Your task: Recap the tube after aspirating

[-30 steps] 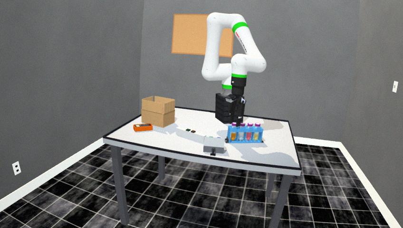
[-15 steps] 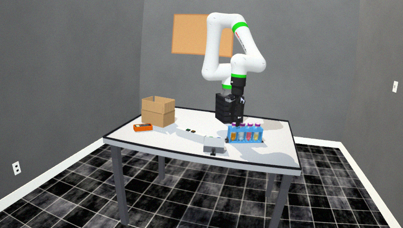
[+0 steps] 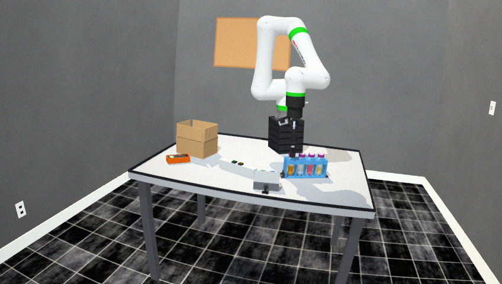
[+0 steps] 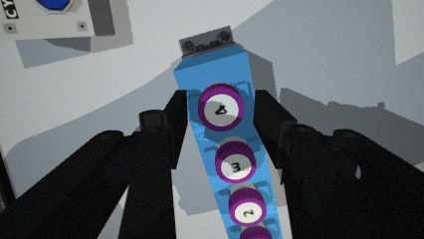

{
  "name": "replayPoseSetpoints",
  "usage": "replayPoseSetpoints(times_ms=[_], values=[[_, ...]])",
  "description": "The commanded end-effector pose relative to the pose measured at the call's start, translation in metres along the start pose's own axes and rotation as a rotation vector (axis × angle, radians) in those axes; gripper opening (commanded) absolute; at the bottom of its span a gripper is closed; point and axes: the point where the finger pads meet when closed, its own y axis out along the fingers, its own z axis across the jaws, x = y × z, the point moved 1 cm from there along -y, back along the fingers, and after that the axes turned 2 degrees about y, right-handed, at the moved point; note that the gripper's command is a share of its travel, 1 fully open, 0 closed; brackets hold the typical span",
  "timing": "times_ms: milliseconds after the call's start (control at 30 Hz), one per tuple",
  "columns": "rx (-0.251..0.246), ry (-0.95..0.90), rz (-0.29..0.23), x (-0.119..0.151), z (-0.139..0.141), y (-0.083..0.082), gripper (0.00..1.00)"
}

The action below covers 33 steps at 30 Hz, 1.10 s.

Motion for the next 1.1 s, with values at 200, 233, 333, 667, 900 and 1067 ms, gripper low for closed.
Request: replayPoseSetpoints(times_ms=[200, 233, 333, 667, 900, 1067], values=[[-0.020, 0.263, 0.035, 0.0008, -0.0005, -0.0006, 0.41], [-0.020, 0.263, 0.035, 0.0009, -0.0005, -0.0006, 0.41], [-0.020, 0.263, 0.035, 0.0009, -0.0005, -0.0006, 0.30], [-0.020, 0.263, 0.034, 0.0009, -0.0005, -0.0006, 0.30], [-0.016, 0.063, 0.036, 0.0010, -0.0004, -0.0007, 0.30], [-0.013, -0.137, 0.038, 0.0009, -0.0004, -0.0008, 0.30]])
